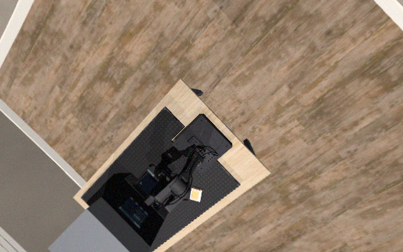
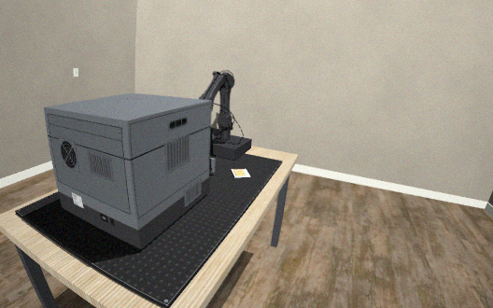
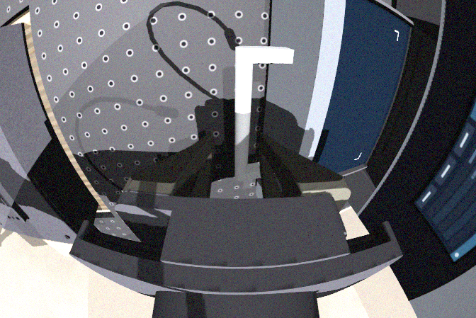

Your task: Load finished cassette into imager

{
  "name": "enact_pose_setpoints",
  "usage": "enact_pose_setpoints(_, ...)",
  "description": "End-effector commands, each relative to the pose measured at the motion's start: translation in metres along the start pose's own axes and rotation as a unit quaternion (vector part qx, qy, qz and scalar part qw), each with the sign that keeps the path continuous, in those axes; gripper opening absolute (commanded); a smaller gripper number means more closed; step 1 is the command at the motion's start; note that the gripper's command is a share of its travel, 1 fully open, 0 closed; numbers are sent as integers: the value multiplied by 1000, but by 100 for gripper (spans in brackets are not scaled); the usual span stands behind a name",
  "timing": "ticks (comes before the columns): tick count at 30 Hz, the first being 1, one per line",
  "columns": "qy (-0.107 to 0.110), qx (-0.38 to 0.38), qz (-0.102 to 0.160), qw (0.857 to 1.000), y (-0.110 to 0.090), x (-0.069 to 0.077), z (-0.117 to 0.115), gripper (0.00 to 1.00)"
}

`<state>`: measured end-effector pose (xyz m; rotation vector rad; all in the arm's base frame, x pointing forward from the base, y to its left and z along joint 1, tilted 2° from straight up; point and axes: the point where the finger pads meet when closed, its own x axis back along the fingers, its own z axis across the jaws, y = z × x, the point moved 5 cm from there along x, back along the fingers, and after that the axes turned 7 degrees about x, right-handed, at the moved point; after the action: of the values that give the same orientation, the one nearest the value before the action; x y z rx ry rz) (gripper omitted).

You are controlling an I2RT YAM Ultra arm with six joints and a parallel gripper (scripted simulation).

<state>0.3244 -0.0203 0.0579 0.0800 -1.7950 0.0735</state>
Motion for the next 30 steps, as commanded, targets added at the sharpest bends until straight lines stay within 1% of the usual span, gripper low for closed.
enact_pose_setpoints(1, -3, -2, -7, 1000, 3, -8, 0, 35)
enact_pose_setpoints(4, -2, -2, -8, 1000, 4, -12, 1, 35)
enact_pose_setpoints(6, -2, -2, -8, 1000, 4, -12, 1, 35)
enact_pose_setpoints(7, -17, -1, -5, 1000, 3, -6, -7, 35)
enact_pose_setpoints(8, -6, -1, -7, 1000, 4, -13, -2, 35)
enact_pose_setpoints(9, -2, -1, -8, 1000, 4, -16, 1, 35)
enact_pose_setpoints(17, -2, -4, -8, 1000, 3, -27, 1, 35)
enact_pose_setpoints(19, -6, -3, -7, 1000, 3, -28, -2, 35)
enact_pose_setpoints(21, -2, -3, -8, 1000, 4, -32, 1, 35)
enact_pose_setpoints(23, -2, -3, -8, 1000, 4, -32, 1, 35)
enact_pose_setpoints(24, -10, -2, -7, 1000, 4, -29, -2, 35)
enact_pose_setpoints(25, -2, -2, -8, 1000, 4, -35, 1, 35)
enact_pose_setpoints(26, -2, -2, -8, 1000, 4, -35, 1, 35)
enact_pose_setpoints(27, -2, -2, -8, 1000, 4, -35, 1, 35)
enact_pose_setpoints(28, -15, -2, 0, 1000, -1, -26, -7, 35)
enact_pose_setpoints(30, -15, -2, 0, 1000, -1, -26, -7, 35)
